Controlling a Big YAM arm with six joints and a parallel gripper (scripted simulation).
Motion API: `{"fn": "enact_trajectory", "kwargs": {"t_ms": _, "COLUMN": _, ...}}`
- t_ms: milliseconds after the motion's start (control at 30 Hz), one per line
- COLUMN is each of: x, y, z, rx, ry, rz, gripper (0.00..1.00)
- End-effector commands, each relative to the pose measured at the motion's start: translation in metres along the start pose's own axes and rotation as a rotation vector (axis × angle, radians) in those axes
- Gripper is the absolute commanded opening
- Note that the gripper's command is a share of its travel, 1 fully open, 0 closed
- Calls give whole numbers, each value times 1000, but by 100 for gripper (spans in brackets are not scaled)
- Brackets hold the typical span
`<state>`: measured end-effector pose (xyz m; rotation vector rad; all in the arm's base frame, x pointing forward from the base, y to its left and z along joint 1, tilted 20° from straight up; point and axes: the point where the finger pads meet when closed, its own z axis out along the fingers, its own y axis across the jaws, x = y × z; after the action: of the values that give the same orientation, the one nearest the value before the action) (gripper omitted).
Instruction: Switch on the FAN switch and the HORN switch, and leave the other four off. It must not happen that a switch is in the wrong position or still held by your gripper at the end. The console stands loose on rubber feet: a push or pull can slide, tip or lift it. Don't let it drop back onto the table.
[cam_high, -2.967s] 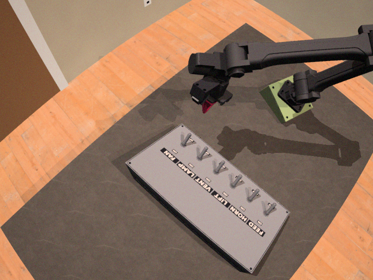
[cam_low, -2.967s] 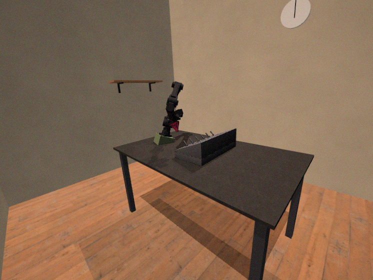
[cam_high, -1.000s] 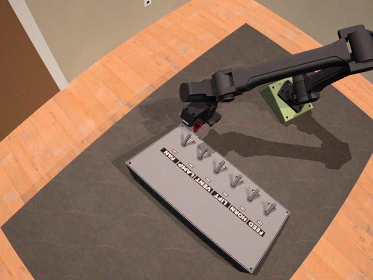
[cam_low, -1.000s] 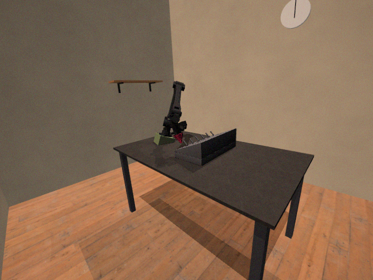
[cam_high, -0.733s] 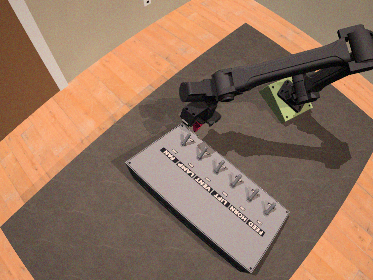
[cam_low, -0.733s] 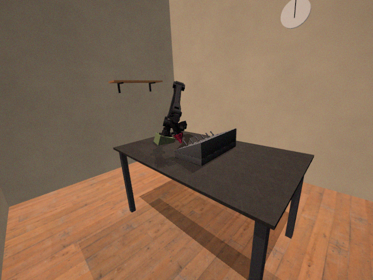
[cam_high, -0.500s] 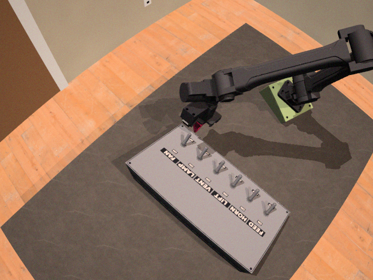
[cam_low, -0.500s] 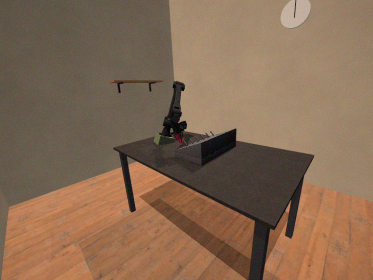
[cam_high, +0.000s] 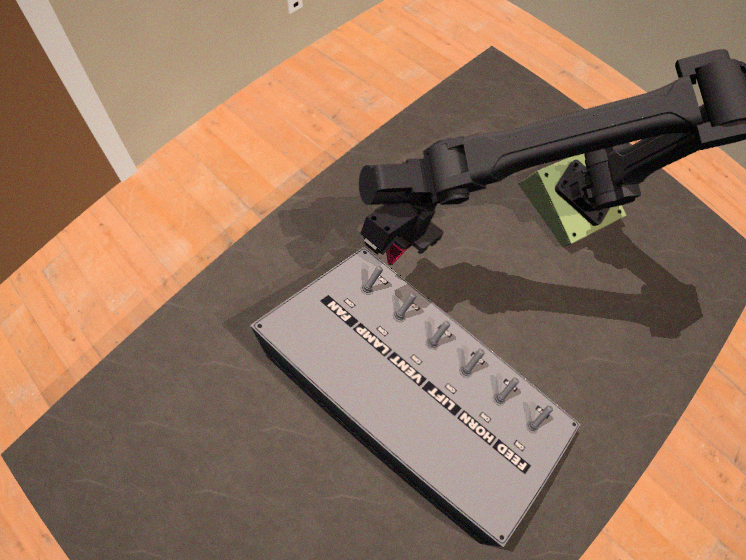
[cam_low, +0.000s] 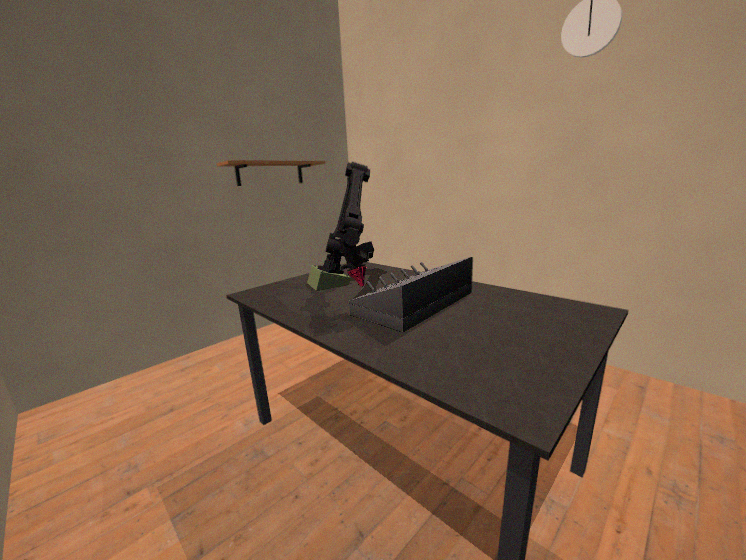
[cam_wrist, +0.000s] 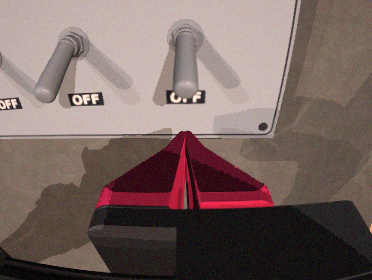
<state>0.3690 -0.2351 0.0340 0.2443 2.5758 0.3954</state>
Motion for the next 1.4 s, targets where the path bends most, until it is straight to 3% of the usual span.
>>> {"fn": "enact_trajectory", "kwargs": {"t_ms": 0, "x": -37, "y": -8, "z": -11, "rx": 32, "ry": -57, "rz": -41, "gripper": 0}}
{"fn": "enact_trajectory", "kwargs": {"t_ms": 367, "x": -33, "y": -7, "z": -7, "rx": 18, "ry": -30, "rz": -19, "gripper": 0}}
{"fn": "enact_trajectory", "kwargs": {"t_ms": 1367, "x": -59, "y": -4, "z": -7, "rx": 16, "ry": -36, "rz": -27, "gripper": 0}}
